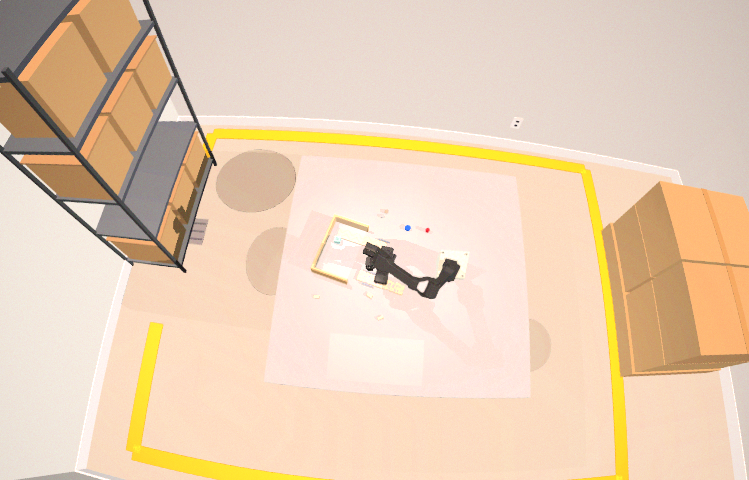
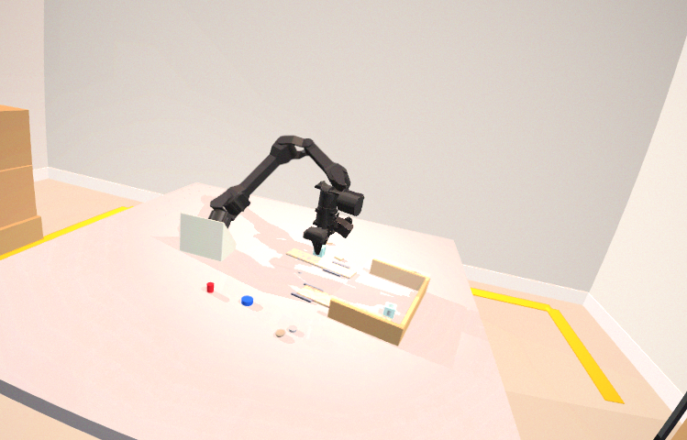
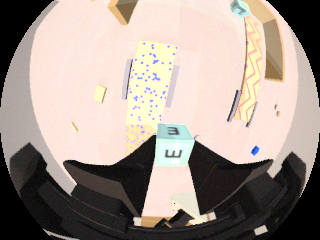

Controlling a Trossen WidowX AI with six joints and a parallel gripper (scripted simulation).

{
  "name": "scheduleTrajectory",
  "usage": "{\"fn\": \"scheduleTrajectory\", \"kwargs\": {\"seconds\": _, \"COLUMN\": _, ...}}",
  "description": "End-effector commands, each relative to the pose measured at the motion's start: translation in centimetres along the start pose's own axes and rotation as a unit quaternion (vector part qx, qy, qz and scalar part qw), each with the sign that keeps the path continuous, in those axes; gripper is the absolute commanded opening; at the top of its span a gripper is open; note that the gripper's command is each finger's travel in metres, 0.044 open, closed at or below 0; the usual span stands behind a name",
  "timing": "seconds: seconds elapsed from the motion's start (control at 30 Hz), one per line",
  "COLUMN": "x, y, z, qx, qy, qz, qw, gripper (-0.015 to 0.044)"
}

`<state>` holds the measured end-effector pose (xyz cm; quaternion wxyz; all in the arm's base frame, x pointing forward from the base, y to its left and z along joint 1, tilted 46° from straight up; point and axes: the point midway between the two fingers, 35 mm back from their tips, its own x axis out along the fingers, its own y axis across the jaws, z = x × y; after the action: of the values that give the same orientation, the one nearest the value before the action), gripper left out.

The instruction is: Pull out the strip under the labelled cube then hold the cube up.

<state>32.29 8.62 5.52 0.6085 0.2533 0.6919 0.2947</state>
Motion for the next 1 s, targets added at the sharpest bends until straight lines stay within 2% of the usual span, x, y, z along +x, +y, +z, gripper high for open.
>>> {"fn": "scheduleTrajectory", "kwargs": {"seconds": 0.0, "x": 0.0, "y": -0.6, "z": -1.7, "qx": -0.003, "qy": -0.001, "qz": -0.003, "qw": 1.000, "gripper": 0.0000}}
{"fn": "scheduleTrajectory", "kwargs": {"seconds": 0.27, "x": 0.0, "y": -1.1, "z": -3.4, "qx": -0.002, "qy": -0.001, "qz": -0.003, "qw": 1.000, "gripper": 0.0000}}
{"fn": "scheduleTrajectory", "kwargs": {"seconds": 0.53, "x": -3.4, "y": -1.1, "z": -3.4, "qx": -0.002, "qy": -0.001, "qz": -0.004, "qw": 1.000, "gripper": 0.0000}}
{"fn": "scheduleTrajectory", "kwargs": {"seconds": 0.97, "x": -3.5, "y": -1.1, "z": -3.4, "qx": -0.002, "qy": -0.001, "qz": -0.004, "qw": 1.000, "gripper": 0.0000}}
